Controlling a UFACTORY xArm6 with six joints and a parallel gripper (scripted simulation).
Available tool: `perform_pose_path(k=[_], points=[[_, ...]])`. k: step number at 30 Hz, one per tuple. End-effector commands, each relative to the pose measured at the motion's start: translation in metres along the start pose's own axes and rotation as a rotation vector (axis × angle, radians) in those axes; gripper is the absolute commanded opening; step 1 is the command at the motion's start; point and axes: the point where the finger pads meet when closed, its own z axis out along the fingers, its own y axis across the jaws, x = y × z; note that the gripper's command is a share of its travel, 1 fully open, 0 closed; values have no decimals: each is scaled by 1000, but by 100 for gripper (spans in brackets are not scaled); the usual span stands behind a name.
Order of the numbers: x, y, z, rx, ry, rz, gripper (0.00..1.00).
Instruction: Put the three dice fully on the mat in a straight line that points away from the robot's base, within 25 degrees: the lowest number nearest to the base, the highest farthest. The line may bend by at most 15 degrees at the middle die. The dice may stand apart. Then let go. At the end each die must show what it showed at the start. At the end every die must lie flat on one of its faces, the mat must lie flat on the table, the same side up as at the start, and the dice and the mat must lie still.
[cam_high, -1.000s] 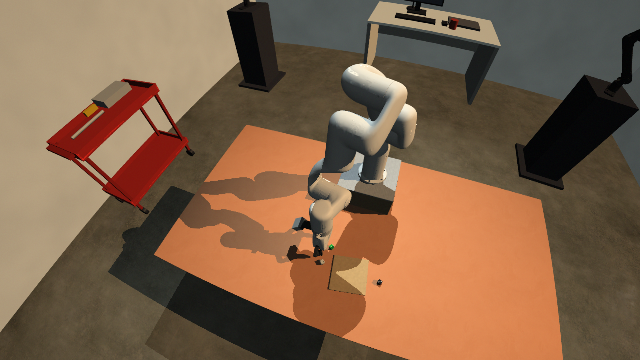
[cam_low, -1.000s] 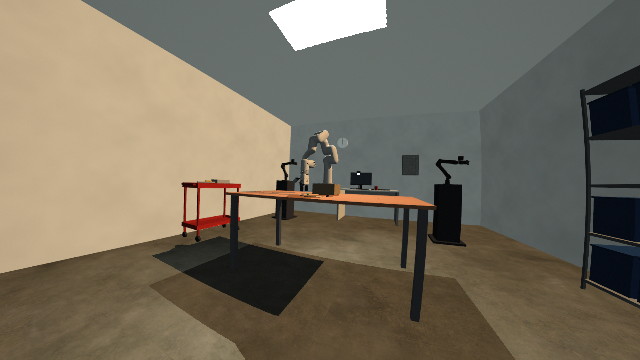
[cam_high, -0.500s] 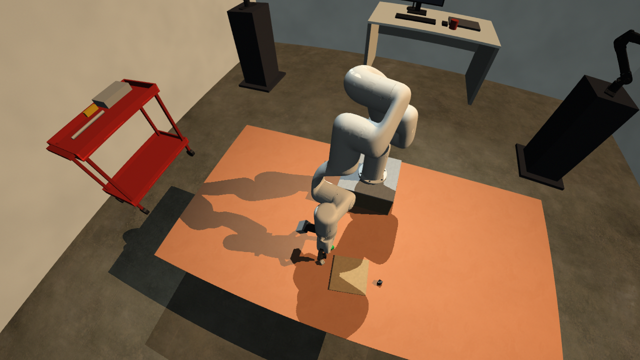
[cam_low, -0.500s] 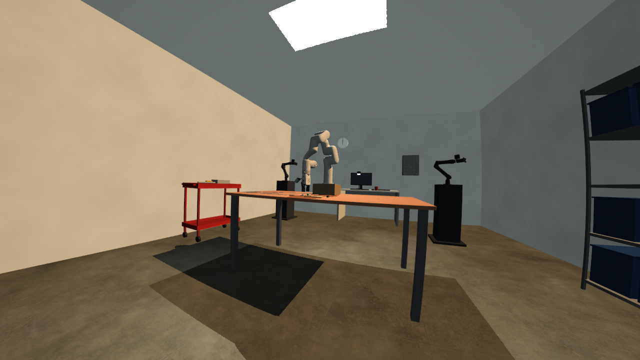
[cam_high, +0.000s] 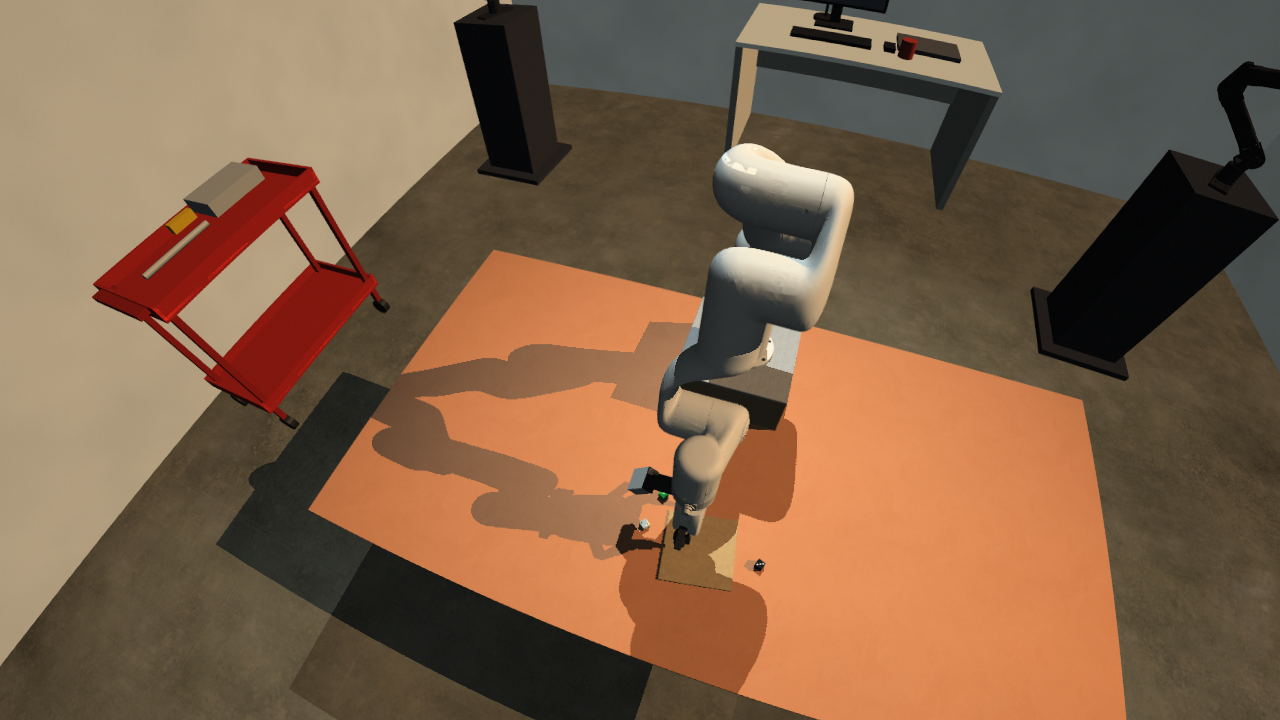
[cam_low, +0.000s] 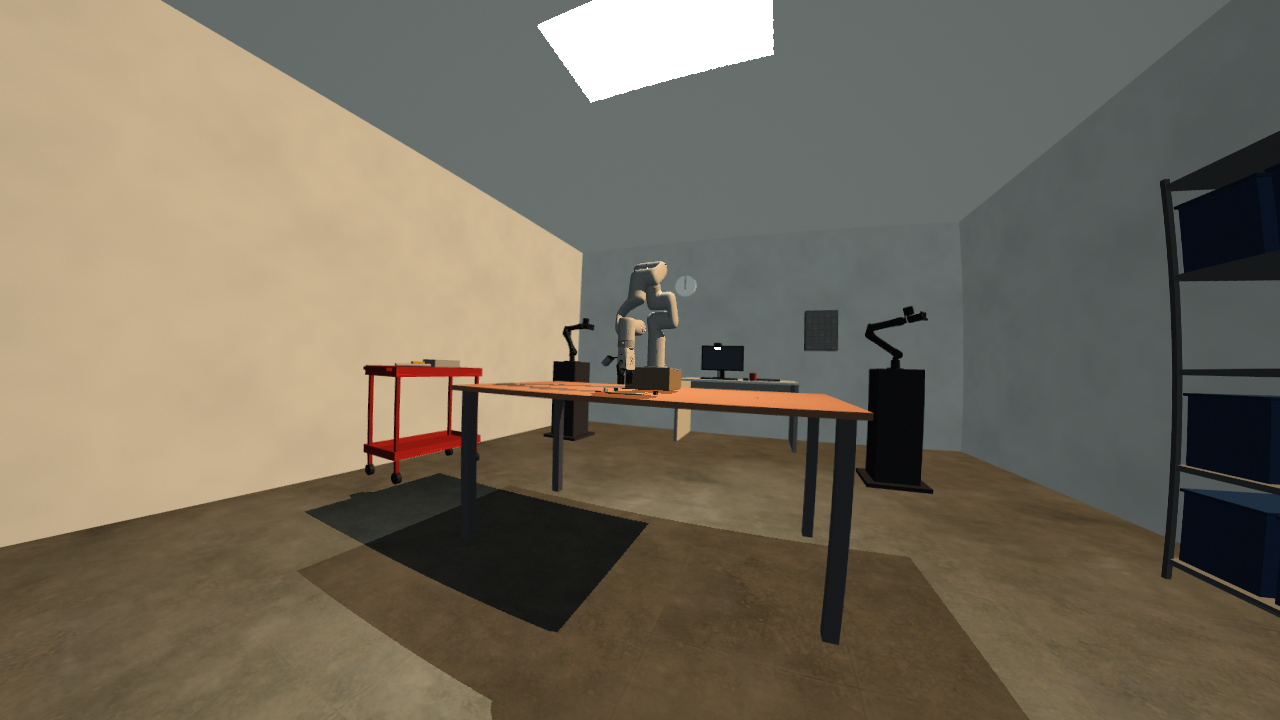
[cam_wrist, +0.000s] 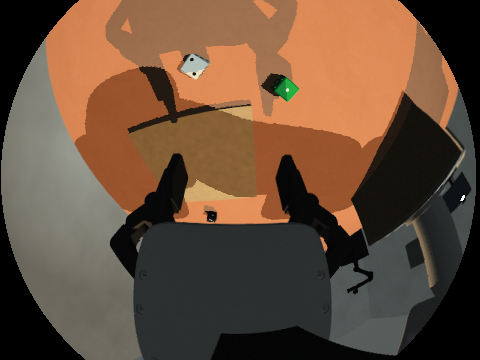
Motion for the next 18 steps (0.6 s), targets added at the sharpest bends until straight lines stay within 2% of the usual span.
perform_pose_path(k=[1,2,9,18], points=[[-47,-20,0,1,5,2,100],[-47,-20,0,1,5,2,100],[-97,-38,0,1,5,2,100],[-119,-46,0,1,5,2,100]])
